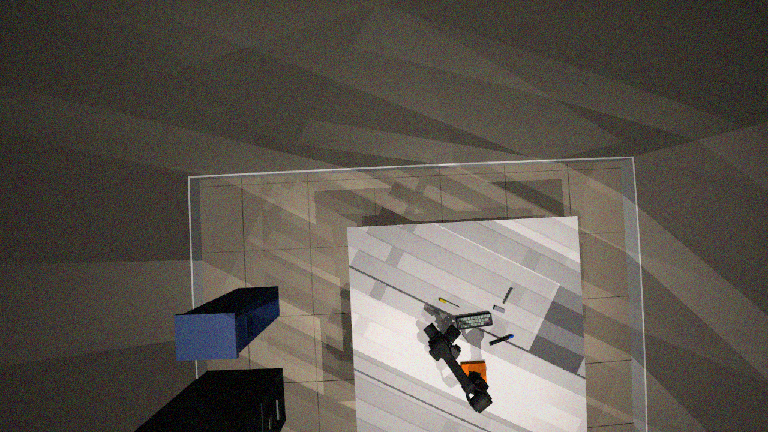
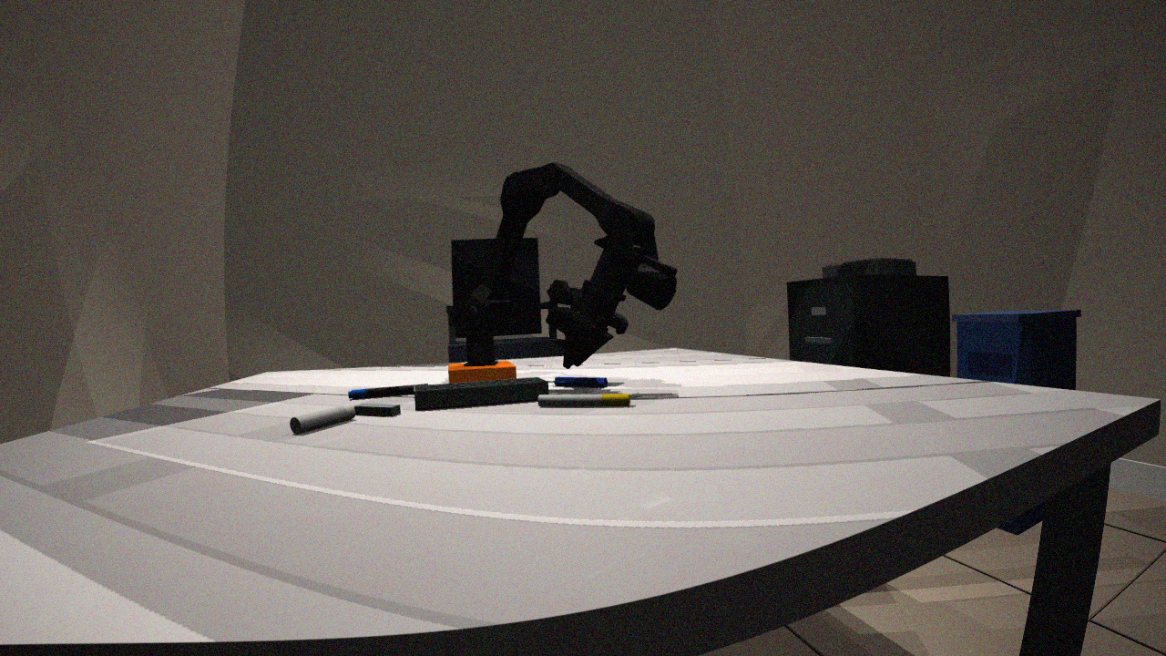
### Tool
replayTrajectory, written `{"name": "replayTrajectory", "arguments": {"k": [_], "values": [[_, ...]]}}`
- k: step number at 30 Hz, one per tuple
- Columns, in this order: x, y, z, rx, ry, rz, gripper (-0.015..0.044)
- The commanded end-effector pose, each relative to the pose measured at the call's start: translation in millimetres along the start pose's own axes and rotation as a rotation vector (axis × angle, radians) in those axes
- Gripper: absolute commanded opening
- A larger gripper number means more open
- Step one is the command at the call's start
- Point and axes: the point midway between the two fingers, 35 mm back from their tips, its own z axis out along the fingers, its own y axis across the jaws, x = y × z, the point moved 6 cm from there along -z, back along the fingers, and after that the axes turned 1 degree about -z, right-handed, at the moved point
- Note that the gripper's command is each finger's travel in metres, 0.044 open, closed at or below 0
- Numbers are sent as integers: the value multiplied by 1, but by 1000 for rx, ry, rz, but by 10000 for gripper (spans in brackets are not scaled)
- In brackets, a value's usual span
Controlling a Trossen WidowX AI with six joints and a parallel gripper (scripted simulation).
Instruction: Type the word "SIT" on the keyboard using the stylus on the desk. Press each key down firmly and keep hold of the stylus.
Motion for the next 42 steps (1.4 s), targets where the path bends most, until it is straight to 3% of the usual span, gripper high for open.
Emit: {"name": "replayTrajectory", "arguments": {"k": [1, 39, 42], "values": [[1, 0, 5, -2, -8, 4, 150], [13, 0, 26, -2, -8, 4, 150], [13, 0, 24, 0, -3, 0, 71]]}}
